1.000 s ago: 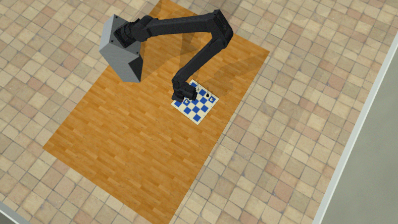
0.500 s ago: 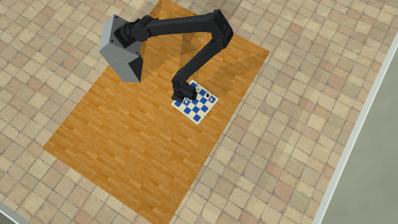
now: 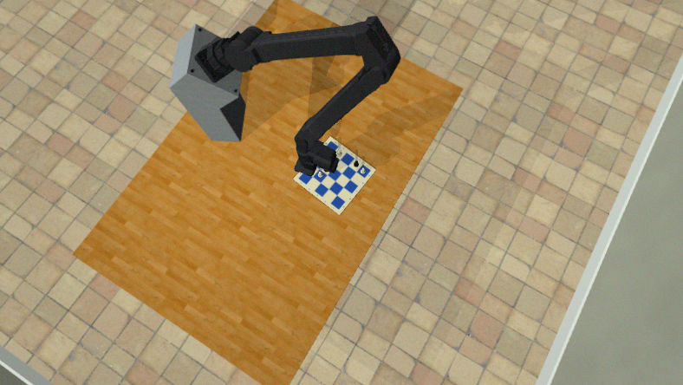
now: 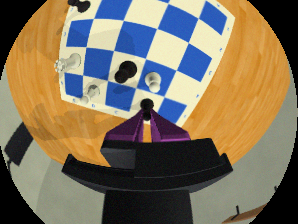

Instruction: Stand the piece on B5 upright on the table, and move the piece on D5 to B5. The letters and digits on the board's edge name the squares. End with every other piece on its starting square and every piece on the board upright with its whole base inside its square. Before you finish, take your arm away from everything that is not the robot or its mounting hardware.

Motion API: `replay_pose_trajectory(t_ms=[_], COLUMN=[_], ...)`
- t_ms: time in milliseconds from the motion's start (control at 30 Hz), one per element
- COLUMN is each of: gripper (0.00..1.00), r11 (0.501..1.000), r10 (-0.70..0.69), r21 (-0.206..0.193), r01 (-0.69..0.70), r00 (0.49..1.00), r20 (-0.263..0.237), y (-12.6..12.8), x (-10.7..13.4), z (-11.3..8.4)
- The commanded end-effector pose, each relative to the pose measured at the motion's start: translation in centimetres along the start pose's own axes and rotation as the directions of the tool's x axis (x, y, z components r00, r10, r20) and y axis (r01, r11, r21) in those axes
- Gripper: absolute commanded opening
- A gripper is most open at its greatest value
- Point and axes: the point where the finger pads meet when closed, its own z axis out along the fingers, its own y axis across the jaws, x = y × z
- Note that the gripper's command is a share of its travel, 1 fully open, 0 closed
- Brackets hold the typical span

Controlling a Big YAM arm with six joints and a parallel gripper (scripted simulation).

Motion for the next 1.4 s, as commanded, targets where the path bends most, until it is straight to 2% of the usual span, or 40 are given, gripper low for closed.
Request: replay_pose_trajectory(t_ms=[0,400,467,600,900,1133,1167,1200,1367], gripper=[0.0,0.0,0.0,0.0,0.0,0.0,0.0,0.0,0.0], r11=[1.0,1.0,1.0,1.0,1.0,1.0,1.0,1.0,1.0], r10=[0.005,0.004,0.018,0.007,0.004,-0.002,-0.005,0.005,-0.005], r21=[0.003,0.005,0.01,0.009,0.009,0.005,0.0,-0.006,-0.001], r01=[-0.005,-0.005,-0.018,-0.007,-0.004,0.002,0.005,-0.005,0.005], r00=[1.0,1.0,1.0,1.0,1.0,1.0,1.0,1.0,1.0], r20=[0.022,0.026,-0.004,-0.002,0.004,0.004,-0.001,-0.027,-0.004], y=[-0.1,-0.1,-0.4,-0.4,-0.3,-0.1,0.2,0.3,0.1], x=[-0.8,-1.1,0.5,0.4,0.3,0.2,0.3,1.4,0.4], z=[0.0,-0.3,-1.4,-3.3,-9.4,-10.6,-10.5,-9.9,-10.1])
